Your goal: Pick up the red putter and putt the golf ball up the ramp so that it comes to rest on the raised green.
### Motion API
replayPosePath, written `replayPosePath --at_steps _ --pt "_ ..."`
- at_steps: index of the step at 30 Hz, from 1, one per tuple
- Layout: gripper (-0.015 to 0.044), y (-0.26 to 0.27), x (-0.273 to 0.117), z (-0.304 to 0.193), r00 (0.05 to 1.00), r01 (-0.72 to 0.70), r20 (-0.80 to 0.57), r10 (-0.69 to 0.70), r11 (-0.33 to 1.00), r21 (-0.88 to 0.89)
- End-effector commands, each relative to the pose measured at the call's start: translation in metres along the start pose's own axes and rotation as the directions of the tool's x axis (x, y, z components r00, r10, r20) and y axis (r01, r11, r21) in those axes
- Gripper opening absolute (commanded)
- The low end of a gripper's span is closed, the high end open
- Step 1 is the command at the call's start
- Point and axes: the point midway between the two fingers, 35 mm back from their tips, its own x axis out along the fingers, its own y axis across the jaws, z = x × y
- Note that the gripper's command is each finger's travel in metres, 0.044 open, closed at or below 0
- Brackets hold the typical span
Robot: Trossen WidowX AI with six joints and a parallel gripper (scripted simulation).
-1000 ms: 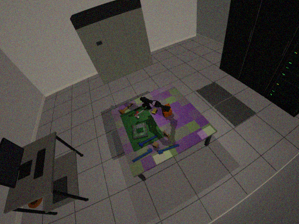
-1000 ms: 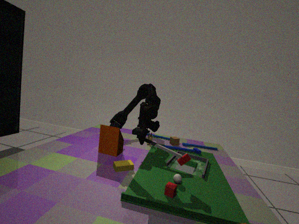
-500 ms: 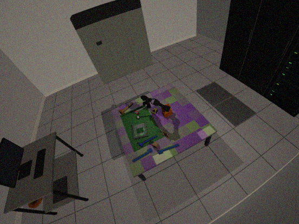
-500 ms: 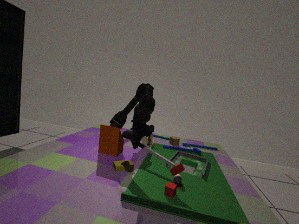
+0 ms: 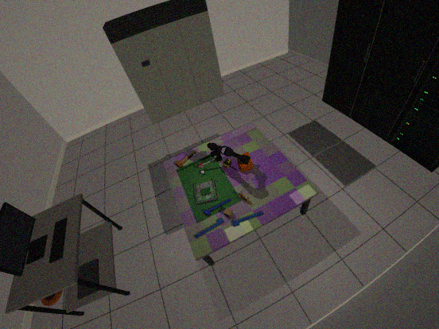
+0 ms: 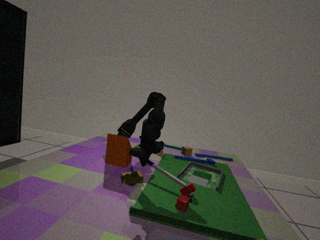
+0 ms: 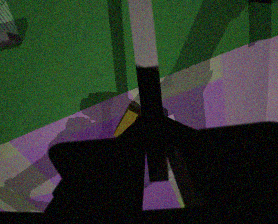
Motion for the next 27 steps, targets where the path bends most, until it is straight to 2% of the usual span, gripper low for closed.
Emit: replayPosePath --at_steps 1,13,27 --pt "0.0000 0.001 0.007 0.000 1.000 -0.006 0.004 0.006 1.000 0.005" --pt "0.0000 0.001 0.025 0.000 1.000 -0.007 0.004 0.007 1.000 0.005" --pt "0.0000 0.001 0.023 -0.001 1.000 -0.004 -0.005 0.004 1.000 0.001"
